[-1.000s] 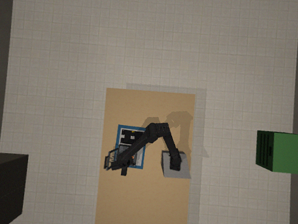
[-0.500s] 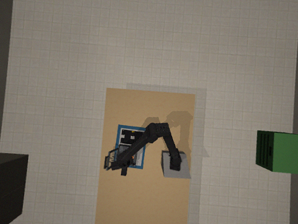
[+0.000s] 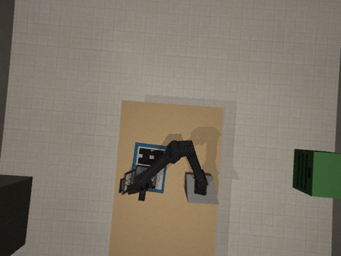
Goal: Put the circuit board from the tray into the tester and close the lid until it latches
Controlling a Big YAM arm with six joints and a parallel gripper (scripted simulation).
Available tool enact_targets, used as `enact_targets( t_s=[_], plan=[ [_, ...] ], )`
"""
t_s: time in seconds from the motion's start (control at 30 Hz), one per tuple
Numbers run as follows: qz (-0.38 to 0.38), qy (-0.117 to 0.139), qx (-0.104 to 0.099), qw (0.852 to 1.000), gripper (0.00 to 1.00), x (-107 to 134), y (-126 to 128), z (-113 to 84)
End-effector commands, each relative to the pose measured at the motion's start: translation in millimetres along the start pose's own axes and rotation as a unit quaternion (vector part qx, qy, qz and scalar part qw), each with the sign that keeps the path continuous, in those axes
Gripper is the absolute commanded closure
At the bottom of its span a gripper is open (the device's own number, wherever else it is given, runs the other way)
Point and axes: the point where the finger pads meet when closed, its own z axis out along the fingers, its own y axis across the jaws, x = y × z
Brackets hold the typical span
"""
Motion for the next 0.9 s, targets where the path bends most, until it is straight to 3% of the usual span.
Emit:
enact_targets(
  t_s=[0.0,0.87],
  plan=[
    [0.018,-0.004,0.015,1.000,0.28,5,-23,-2.8],
    [0.018,-0.007,0.030,0.999,0.28,3,-27,-15.9]
  ],
)
